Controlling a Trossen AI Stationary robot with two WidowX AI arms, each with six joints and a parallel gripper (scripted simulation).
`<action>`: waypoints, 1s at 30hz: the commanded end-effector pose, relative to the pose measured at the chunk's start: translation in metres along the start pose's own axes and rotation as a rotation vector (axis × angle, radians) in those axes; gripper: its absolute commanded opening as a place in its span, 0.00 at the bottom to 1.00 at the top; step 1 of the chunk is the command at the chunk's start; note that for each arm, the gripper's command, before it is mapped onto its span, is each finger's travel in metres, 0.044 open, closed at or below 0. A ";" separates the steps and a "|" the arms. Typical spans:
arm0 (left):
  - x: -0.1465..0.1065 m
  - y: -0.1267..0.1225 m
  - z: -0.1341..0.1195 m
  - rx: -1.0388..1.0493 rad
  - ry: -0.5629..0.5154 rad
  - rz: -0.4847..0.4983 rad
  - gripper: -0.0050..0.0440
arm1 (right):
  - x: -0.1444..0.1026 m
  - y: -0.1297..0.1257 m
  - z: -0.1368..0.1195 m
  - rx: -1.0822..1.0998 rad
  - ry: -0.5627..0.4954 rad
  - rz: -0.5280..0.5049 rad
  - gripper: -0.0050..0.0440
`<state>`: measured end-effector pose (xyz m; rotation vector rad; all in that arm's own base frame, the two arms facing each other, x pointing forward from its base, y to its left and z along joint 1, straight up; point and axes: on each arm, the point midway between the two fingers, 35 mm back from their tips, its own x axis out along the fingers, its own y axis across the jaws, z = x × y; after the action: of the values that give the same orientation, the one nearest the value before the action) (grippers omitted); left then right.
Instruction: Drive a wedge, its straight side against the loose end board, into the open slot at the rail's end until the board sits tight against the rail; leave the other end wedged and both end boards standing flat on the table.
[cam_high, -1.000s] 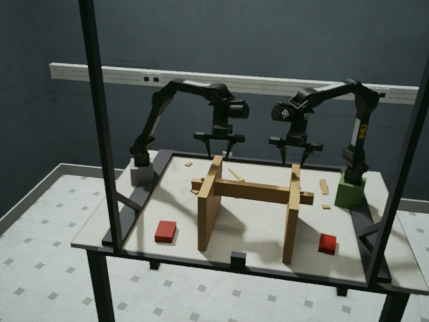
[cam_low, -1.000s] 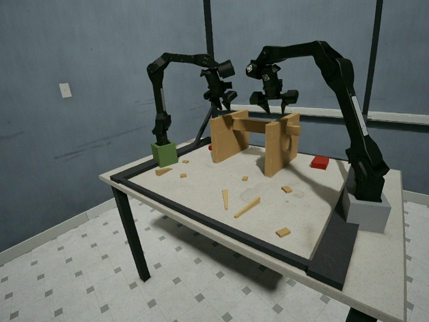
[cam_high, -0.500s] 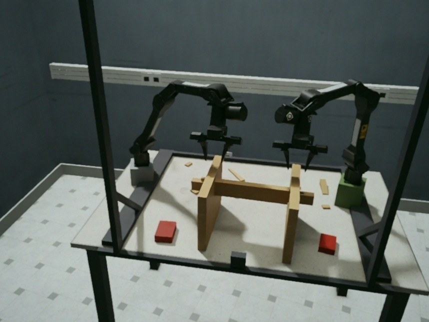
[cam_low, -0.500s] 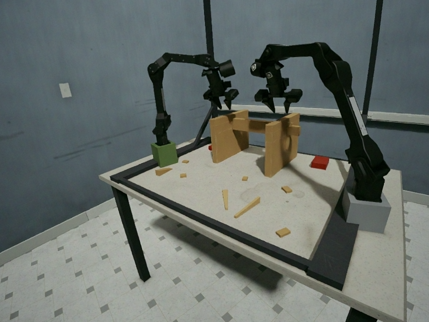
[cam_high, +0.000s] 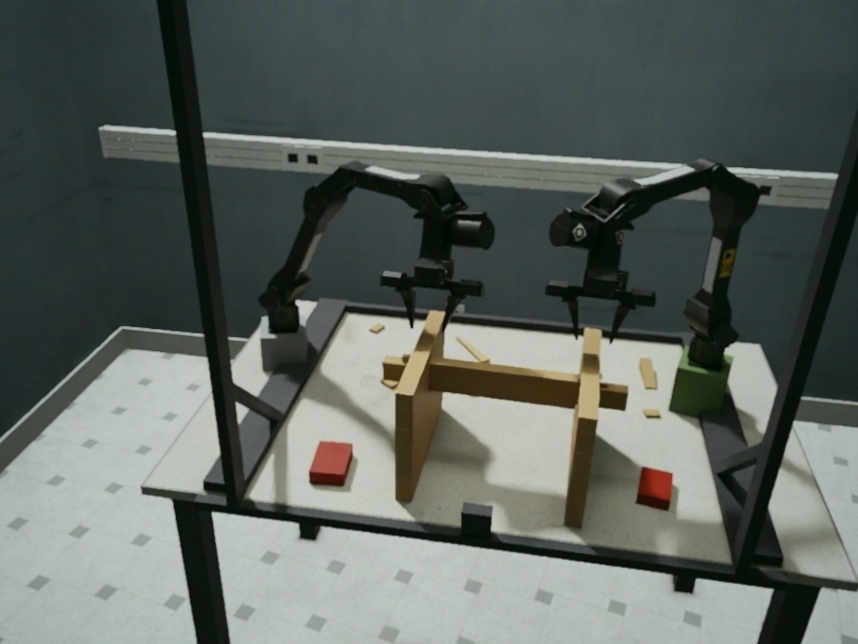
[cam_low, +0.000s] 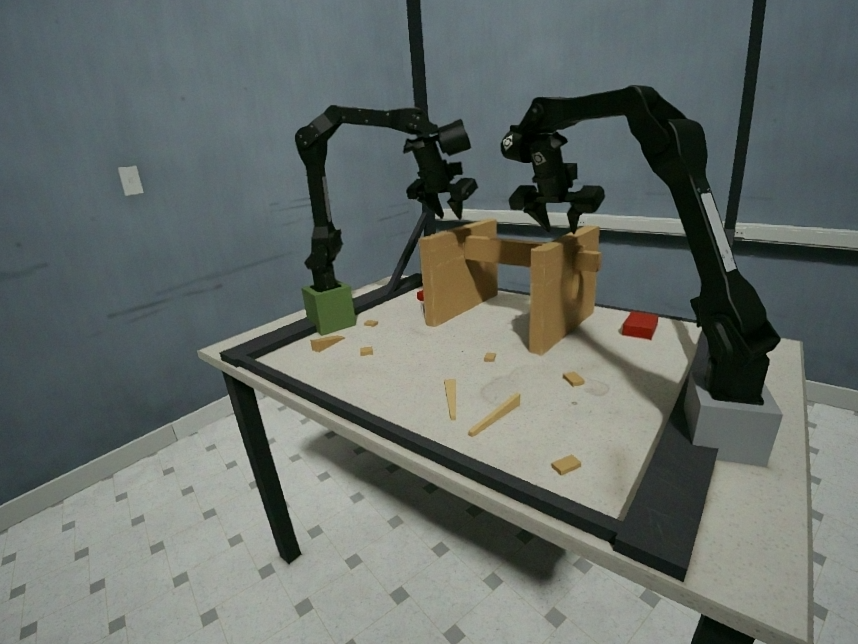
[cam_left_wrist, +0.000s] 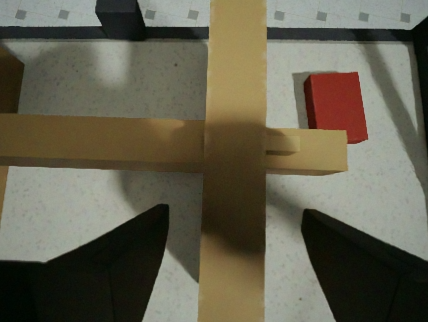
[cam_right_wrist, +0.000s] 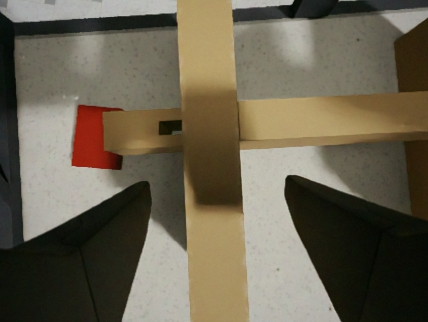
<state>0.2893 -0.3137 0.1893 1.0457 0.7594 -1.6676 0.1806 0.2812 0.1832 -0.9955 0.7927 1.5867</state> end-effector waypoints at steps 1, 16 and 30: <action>-0.009 -0.004 0.005 0.025 -0.015 0.032 0.66 | -0.006 -0.001 0.006 -0.014 -0.018 -0.016 0.66; 0.006 -0.003 -0.002 0.027 -0.019 0.034 0.66 | -0.006 -0.001 0.006 -0.014 -0.018 -0.016 0.66; 0.017 -0.003 -0.007 0.028 -0.020 0.036 0.66 | -0.006 -0.001 0.006 -0.014 -0.018 -0.016 0.66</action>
<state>0.2888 -0.3141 0.1588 1.0471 0.7508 -1.6670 0.1806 0.2812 0.1832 -0.9954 0.7927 1.5867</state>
